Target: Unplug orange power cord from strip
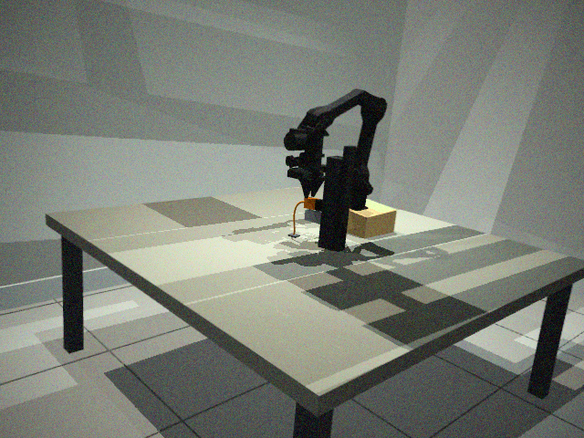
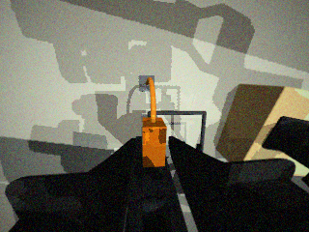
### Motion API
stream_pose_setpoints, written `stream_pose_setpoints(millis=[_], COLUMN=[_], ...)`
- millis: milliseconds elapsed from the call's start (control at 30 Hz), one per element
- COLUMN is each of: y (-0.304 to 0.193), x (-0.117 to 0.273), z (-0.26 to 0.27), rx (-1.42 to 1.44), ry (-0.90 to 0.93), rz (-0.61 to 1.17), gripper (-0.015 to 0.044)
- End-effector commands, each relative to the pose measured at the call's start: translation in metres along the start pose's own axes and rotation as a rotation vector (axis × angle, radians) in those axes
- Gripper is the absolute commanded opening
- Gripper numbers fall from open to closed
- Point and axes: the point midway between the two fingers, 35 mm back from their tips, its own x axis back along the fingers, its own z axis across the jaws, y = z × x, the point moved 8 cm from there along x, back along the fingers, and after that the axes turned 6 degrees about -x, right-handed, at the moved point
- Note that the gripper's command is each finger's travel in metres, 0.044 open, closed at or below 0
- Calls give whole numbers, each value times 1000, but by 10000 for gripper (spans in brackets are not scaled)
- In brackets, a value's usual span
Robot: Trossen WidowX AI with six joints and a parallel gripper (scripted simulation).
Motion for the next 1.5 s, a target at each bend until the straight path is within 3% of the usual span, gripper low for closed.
stream_pose_setpoints(millis=[0, 333, 433, 767, 1467], y=[-2, -2, -2, -2, 28], x=[0, -10, -8, -8, -7], z=[-1, -1, -1, -1, 4], rx=[-5, -5, 0, 0, -2], ry=[5, 5, 6, 6, 5], rz=[-4, -4, 0, 0, -5], gripper=[160, 160, 81, 0, 0])
